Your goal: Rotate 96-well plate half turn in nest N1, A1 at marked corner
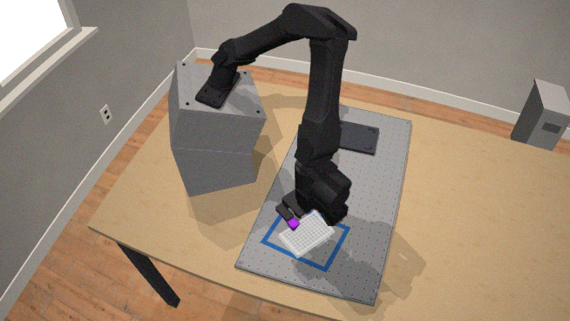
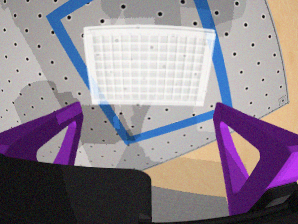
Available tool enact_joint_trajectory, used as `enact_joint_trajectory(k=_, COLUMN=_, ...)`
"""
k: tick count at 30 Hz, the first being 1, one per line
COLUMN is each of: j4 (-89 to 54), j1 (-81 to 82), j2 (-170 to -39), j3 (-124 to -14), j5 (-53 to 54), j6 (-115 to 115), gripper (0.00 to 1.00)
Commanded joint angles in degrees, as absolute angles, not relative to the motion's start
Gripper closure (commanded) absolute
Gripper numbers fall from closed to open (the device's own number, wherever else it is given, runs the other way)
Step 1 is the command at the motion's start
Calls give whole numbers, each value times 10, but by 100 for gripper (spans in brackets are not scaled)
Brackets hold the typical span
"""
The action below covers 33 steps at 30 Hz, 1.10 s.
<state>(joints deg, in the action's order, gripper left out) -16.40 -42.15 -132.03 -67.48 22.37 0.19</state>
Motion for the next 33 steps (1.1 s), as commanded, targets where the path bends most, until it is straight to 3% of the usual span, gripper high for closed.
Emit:
enact_joint_trajectory(k=1, j4=-164, j1=-426, j2=-1316, j3=-676, j5=224, j6=22, gripper=0)
enact_joint_trajectory(k=33, j4=-164, j1=-427, j2=-1316, j3=-676, j5=224, j6=557, gripper=0)
